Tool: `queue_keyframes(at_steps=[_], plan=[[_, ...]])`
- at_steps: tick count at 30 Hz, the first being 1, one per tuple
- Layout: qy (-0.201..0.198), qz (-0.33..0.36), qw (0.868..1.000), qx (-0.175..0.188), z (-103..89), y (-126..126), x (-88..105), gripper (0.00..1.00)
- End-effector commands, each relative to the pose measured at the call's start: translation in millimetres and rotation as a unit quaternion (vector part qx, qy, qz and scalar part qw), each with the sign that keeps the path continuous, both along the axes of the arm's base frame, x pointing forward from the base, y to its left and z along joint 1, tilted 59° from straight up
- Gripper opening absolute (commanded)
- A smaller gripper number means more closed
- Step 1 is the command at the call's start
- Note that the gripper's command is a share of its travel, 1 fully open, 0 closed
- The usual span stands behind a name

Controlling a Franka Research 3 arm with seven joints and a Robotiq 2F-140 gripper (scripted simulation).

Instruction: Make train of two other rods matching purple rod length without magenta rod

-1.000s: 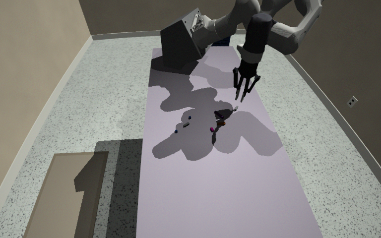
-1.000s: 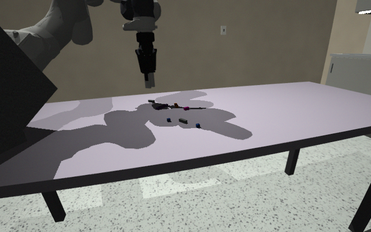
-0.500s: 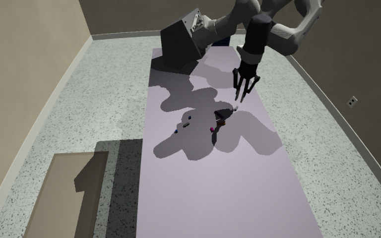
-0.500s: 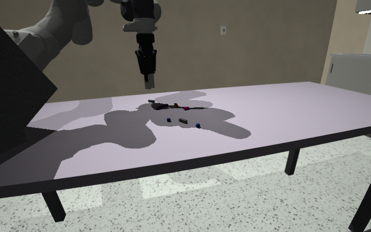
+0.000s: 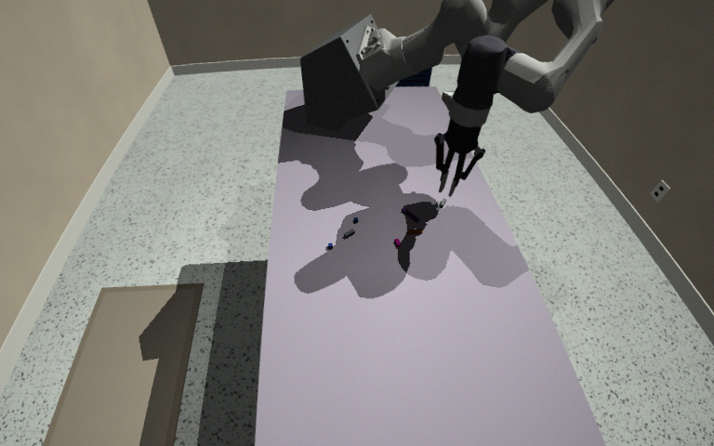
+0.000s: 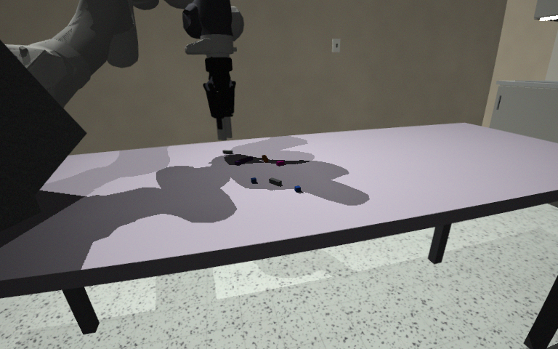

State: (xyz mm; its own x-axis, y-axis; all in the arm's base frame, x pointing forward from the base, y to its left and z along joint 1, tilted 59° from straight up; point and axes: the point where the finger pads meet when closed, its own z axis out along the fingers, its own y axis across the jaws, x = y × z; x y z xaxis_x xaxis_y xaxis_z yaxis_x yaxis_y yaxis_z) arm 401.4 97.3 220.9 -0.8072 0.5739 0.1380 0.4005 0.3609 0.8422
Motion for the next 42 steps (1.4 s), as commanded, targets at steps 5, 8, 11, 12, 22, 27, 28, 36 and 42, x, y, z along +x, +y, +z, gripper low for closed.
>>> queue_keyframes(at_steps=[5, 8, 11, 12, 22, 27, 28, 36, 42], plan=[[-0.008, 0.0, 1.0, -0.005, -5.8, 6.7, 8.0, 0.15], [-0.008, 0.0, 1.0, -0.005, -6.5, 7.7, 8.6, 0.15], [-0.008, 0.0, 1.0, -0.005, -8.7, 10.8, 10.5, 0.15], [-0.008, 0.0, 1.0, -0.005, -9.4, 11.7, 11.0, 0.15], [-0.008, 0.0, 1.0, -0.005, -14.1, 18.3, 15.0, 0.15], [-0.008, 0.0, 1.0, -0.005, -14.7, 19.2, 15.5, 0.15], [-0.008, 0.0, 1.0, -0.005, -14.9, 19.4, 15.6, 0.15], [-0.008, 0.0, 1.0, -0.005, -15.2, 19.9, 15.9, 0.15], [-0.008, 0.0, 1.0, -0.005, -15.2, 19.9, 15.9, 0.15]])
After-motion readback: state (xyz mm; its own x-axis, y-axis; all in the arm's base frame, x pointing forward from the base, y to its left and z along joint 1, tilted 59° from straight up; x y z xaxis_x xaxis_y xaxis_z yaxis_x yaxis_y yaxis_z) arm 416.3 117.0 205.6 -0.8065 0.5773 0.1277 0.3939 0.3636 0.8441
